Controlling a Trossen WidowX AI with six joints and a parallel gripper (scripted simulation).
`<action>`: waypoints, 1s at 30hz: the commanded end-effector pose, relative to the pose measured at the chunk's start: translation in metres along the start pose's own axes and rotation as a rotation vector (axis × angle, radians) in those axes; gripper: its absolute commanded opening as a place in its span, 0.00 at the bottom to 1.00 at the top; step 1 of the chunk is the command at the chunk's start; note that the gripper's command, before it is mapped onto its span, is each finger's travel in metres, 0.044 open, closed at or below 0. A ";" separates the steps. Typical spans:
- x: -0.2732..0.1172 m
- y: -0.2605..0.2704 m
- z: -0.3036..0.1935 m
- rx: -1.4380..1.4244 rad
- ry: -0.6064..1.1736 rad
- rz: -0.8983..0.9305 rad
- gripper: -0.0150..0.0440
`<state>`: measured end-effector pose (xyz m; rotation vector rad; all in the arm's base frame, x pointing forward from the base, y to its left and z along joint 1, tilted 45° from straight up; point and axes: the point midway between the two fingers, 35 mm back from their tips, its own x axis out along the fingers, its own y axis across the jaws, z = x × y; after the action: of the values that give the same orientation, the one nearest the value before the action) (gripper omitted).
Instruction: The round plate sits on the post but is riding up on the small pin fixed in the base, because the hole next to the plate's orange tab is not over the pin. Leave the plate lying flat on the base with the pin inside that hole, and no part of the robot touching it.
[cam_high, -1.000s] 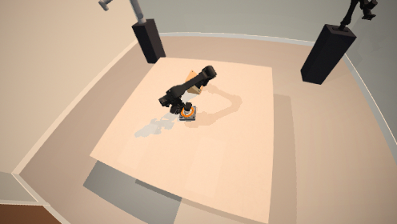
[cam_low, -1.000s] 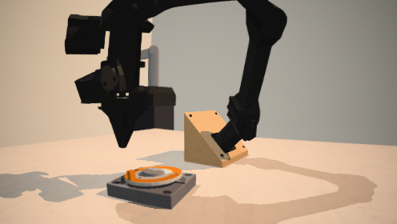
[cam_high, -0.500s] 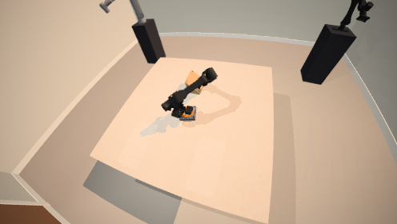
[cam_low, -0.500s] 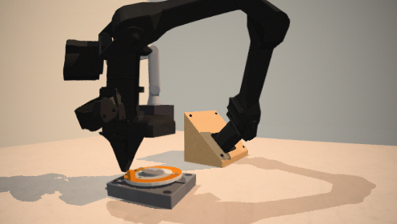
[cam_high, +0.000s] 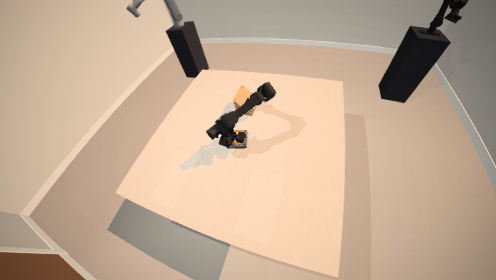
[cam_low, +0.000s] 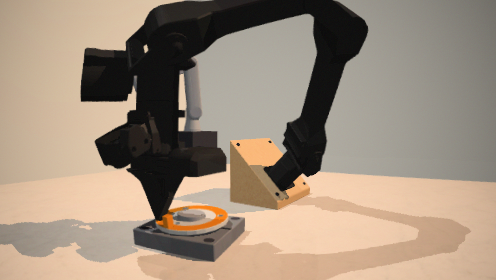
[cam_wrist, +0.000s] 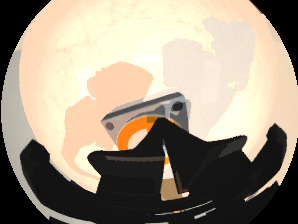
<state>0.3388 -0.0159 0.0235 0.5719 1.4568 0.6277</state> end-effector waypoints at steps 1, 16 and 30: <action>0.000 0.007 0.002 -0.004 -0.004 0.003 0.25; 0.000 0.019 0.001 -0.004 -0.004 0.004 0.25; -0.001 0.034 -0.004 -0.004 -0.004 0.004 0.25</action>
<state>0.3364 0.0024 0.0437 0.5689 1.4484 0.6275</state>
